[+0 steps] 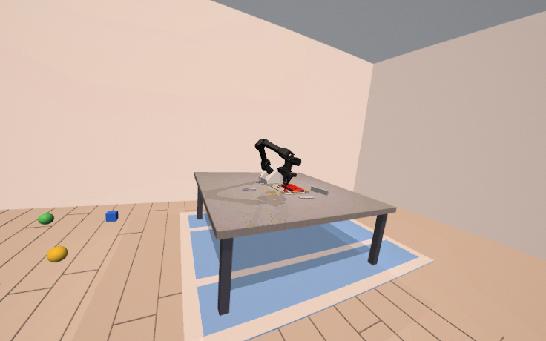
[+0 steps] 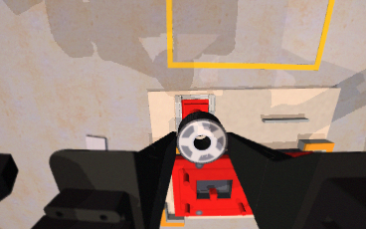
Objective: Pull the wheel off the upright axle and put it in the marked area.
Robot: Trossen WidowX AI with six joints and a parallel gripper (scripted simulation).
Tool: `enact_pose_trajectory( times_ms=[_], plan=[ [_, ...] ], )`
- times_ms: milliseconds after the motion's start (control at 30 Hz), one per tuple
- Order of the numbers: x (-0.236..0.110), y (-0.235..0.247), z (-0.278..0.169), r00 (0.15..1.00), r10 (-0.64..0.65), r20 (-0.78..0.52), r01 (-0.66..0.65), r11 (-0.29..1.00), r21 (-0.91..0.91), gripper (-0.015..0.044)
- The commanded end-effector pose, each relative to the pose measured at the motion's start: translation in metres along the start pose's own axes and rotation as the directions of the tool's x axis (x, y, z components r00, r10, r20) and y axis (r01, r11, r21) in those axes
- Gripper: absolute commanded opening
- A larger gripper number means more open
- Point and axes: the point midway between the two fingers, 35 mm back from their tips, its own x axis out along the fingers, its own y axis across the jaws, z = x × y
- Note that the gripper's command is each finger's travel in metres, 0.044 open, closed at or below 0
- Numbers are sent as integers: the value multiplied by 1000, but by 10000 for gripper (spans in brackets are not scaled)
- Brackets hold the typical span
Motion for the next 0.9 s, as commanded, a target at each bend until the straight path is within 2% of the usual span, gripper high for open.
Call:
enact_pose_trajectory(
  times_ms=[0,267,333,867],
  plan=[
    [-8,1,-1,1000,3,-6,-3,1000,6,0],
    [-35,-1,0,1000,3,-7,-3,1000,5,0],
    [-27,-1,1,1000,0,-1,0,1000,-2,0],
    [-32,-21,44,1000,0,-4,0,1000,-1,0]
  ],
)
